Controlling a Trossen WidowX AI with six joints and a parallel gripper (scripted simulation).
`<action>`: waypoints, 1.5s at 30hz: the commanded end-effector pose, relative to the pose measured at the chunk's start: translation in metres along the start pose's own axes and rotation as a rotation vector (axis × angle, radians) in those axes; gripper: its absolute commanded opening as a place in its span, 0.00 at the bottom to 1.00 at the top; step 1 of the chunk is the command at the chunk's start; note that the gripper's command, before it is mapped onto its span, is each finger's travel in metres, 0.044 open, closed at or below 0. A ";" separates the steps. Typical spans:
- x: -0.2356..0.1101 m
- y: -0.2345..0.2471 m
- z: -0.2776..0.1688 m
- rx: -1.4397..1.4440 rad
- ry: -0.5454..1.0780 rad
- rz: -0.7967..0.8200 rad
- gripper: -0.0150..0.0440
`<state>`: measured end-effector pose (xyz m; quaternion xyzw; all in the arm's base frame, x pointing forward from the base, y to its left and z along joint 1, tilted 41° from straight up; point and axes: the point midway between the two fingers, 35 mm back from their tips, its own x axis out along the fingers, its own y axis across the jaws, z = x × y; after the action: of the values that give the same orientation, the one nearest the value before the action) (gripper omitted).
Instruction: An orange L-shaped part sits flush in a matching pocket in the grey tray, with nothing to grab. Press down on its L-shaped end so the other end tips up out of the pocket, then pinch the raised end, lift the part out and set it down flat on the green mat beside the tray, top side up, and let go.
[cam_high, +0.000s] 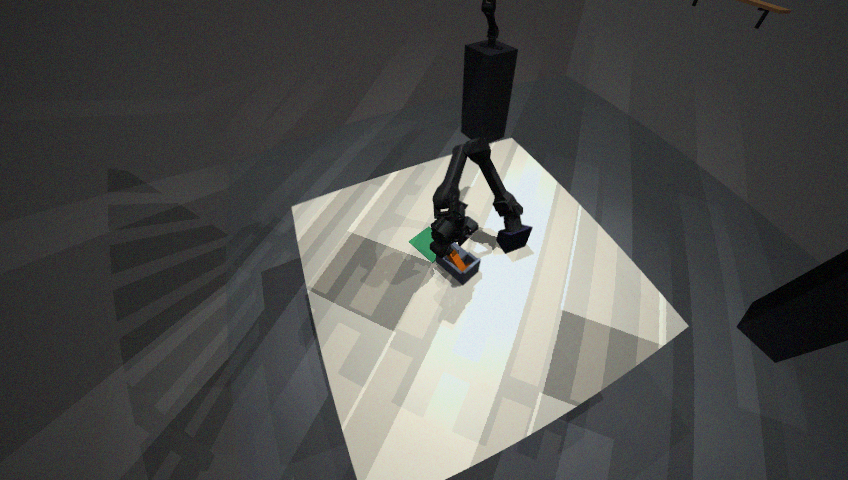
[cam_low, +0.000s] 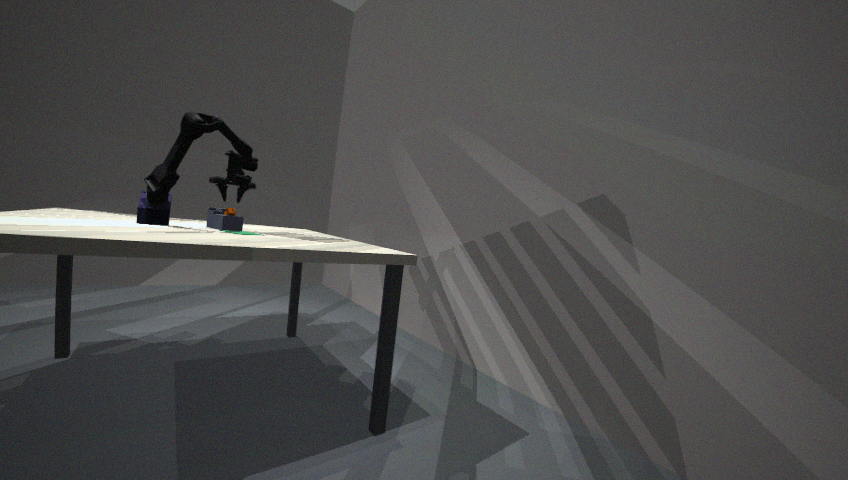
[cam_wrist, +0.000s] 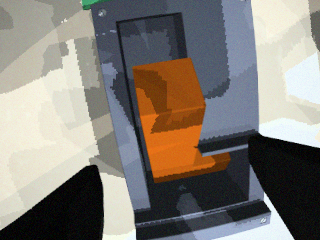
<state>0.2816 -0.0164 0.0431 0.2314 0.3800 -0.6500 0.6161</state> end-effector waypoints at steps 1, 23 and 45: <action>0.010 -0.002 0.002 -0.003 -0.006 -0.006 0.73; 0.043 -0.001 0.002 -0.003 -0.007 -0.006 0.73; 0.054 -0.001 0.002 0.005 -0.002 0.001 0.48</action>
<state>0.2736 -0.0521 0.0024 0.2317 0.3779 -0.6513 0.6159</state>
